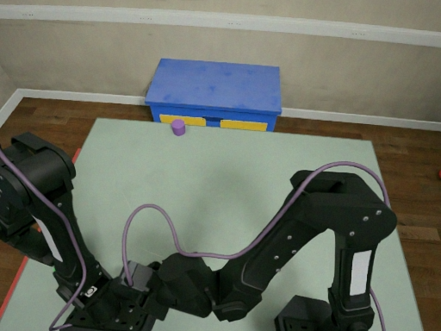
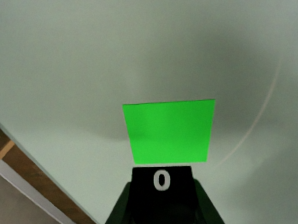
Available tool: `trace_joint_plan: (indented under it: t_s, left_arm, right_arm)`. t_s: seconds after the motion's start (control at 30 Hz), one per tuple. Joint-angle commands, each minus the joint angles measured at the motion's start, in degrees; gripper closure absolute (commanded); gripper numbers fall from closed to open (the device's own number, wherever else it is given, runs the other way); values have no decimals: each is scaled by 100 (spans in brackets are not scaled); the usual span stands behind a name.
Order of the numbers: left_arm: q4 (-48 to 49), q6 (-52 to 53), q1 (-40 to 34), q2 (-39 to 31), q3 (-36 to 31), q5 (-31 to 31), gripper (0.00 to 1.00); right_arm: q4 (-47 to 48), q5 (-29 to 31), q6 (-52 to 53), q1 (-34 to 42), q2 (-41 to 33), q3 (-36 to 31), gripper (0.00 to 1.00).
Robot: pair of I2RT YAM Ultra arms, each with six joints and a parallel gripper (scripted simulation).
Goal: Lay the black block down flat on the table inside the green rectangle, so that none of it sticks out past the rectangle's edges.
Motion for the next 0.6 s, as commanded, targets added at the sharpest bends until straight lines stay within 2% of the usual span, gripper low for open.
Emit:
trace_joint_plan:
  t_s: [0.0, 0.57]
  left_arm:
    - [356, -140, -103, 186, -169, -81, 73]
    - [1041, -340, -312, 613, -357, -171, 73]
  right_arm:
    - [143, -4, 27, 45, -50, 219, 54]
    - [143, -4, 27, 45, -50, 219, 54]
